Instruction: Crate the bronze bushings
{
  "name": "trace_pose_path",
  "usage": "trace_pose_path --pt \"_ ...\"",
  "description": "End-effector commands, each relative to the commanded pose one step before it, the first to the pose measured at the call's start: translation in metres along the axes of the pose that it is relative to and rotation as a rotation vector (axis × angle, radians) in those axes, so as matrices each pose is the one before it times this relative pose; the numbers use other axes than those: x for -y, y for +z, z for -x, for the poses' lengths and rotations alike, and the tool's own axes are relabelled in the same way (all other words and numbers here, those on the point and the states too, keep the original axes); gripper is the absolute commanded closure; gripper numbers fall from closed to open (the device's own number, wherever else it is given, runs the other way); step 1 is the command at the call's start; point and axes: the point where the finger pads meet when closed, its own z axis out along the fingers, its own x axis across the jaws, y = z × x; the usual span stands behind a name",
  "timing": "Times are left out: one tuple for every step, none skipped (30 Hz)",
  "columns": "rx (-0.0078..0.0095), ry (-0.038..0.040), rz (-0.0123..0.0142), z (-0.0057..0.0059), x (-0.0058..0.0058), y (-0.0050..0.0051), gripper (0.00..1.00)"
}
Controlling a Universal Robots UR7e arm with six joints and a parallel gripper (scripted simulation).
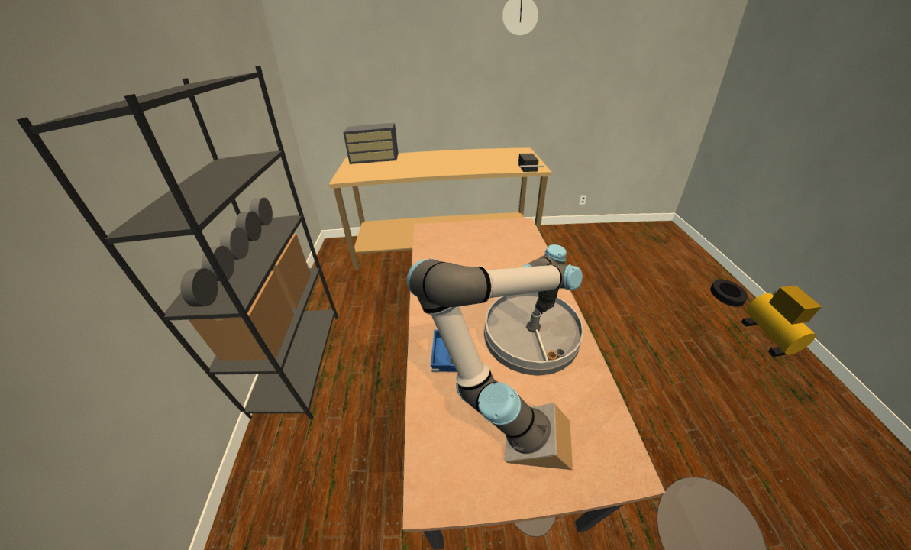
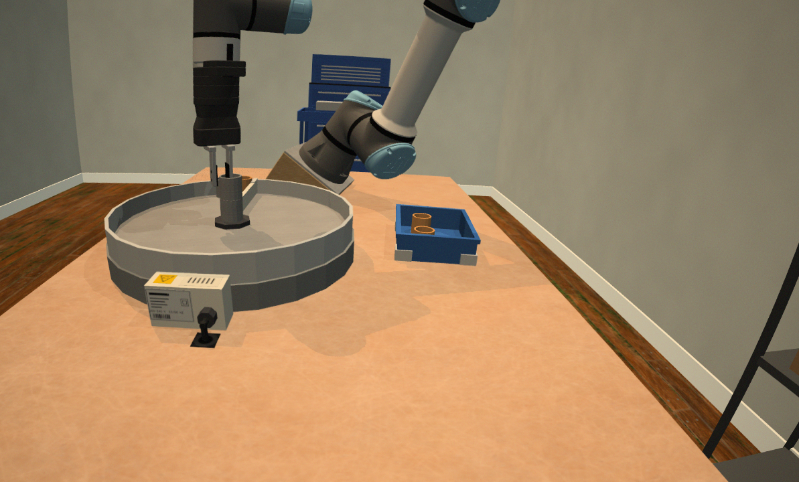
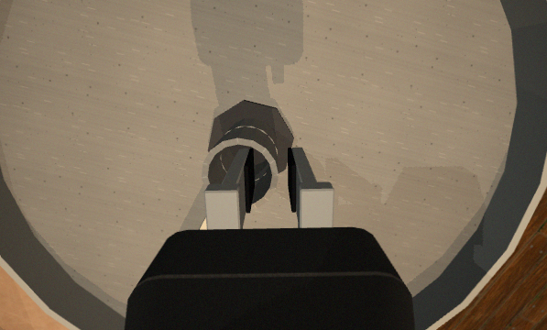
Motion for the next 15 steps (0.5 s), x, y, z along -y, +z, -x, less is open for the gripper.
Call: trace_pose_path --pt "-0.00102 -0.00011 -0.00028 -0.00028 0.00002 -0.00069 0.53" --pt "0.0 0.0 0.0 0.0 0.0 0.0 0.53" --pt "0.0 0.0 0.0 0.0 0.0 0.0 0.53" --pt "0.0 0.0 0.0 0.0 0.0 0.0 0.53" --pt "0.0 0.0 0.0 0.0 0.0 0.0 0.53" --pt "-0.00009 -0.00001 -0.00001 -0.00001 0.00001 -0.00109 0.53" --pt "0.0 0.0 0.0 0.0 0.0 -0.00109 0.53" --pt "0.0 0.0 0.0 0.0 0.0 -0.00109 0.53" --pt "0.0 0.0 0.0 0.0 0.0 -0.00109 0.53" --pt "0.0 0.0 0.0 0.0 0.0 -0.00109 0.53" --pt "0.0 0.0 0.0 0.0 0.0 0.0 0.53" --pt "0.0 0.0 0.0 0.0 0.0 0.0 0.53" --pt "0.0 0.0 0.0 0.0 0.0 0.0 0.53" --pt "0.0 0.0 0.0 0.0 0.0 0.0 0.53" --pt "0.0 0.0 0.0 0.0 0.0 0.0 0.53"
